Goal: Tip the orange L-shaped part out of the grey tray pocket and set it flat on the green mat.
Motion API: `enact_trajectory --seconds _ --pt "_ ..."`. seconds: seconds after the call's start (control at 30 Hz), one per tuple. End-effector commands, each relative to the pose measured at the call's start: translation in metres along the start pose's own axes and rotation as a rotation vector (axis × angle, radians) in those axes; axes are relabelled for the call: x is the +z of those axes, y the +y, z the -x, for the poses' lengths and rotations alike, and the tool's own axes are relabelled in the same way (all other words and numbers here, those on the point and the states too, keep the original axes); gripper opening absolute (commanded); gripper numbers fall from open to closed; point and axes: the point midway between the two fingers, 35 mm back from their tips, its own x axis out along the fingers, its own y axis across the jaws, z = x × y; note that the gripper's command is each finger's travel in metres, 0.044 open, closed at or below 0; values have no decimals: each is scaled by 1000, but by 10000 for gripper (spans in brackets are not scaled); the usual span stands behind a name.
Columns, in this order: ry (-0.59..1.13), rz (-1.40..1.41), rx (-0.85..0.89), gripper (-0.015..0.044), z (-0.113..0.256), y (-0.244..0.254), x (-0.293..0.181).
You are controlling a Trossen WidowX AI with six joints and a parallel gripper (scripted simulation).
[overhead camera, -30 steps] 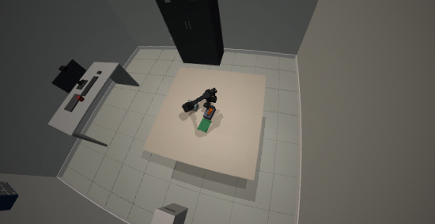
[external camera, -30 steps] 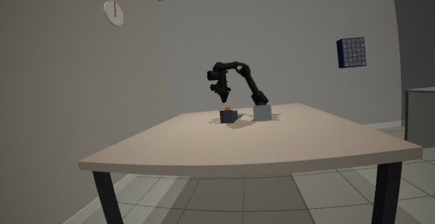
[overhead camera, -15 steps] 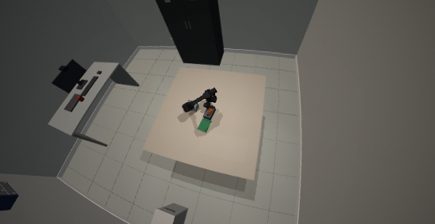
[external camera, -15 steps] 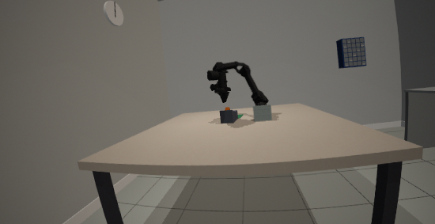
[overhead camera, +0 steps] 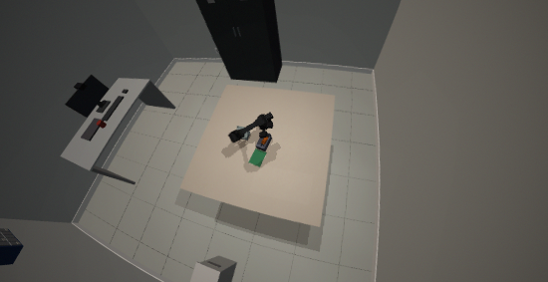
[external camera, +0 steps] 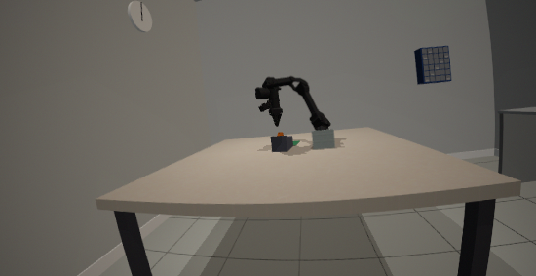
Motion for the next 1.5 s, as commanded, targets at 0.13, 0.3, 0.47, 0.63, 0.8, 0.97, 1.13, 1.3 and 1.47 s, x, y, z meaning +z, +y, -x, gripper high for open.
enact_trajectory --seconds 0.13,0.3,0.47,0.63,0.8,0.97,1.13,1.3,1.47 --pt "5 696 -1 280 2 -38 -11" --pt "11 1122 1 280 2 -59 -18" --pt "11 1180 1 280 2 -62 -19" --pt "11 1180 1 280 2 -62 -19" --pt "11 1180 1 280 -3 -62 -19" --pt "11 1179 1 280 -25 -62 -19" --pt "11 1179 0 280 -30 -62 -19" --pt "11 1179 0 280 -37 -62 -19" --pt "11 1179 0 280 -46 -62 -19"
